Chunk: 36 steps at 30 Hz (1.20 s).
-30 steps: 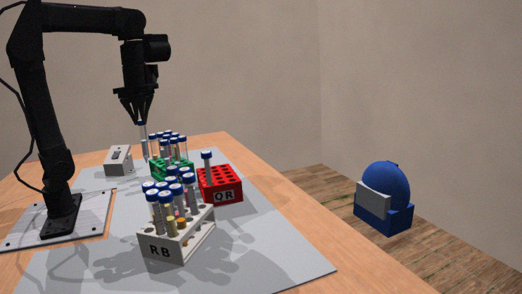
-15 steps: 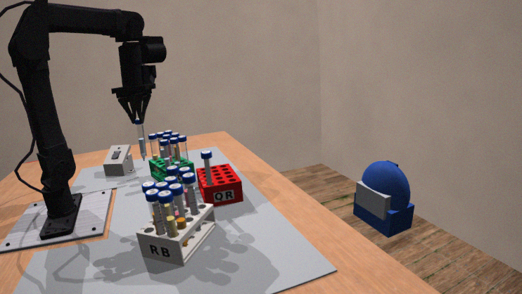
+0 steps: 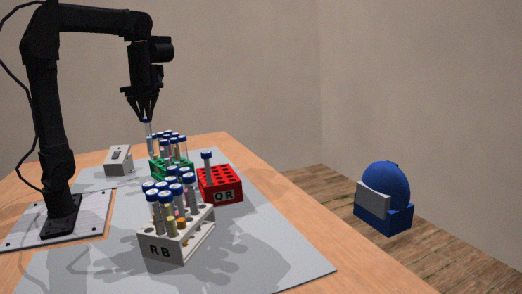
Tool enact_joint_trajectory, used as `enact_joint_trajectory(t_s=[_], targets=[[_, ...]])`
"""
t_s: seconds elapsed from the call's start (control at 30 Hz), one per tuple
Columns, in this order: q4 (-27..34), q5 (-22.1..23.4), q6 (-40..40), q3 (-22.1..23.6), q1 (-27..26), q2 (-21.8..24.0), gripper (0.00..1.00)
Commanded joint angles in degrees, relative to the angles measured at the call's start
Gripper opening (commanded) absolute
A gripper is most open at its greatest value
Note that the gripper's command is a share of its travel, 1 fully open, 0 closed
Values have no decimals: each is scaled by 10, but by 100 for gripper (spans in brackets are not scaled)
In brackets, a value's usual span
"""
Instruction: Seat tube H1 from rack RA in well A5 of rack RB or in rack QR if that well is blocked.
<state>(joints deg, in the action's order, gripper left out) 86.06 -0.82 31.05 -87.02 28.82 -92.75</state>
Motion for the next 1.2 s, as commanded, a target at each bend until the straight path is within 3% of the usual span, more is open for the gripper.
enact_joint_trajectory(t_s=[0.0,0.23,1.17], targets=[[-7,-1,7,-24,-8,-8,0],[0,-1,11,-46,-13,-29,0],[0,0,7,-36,-7,-20,0]])
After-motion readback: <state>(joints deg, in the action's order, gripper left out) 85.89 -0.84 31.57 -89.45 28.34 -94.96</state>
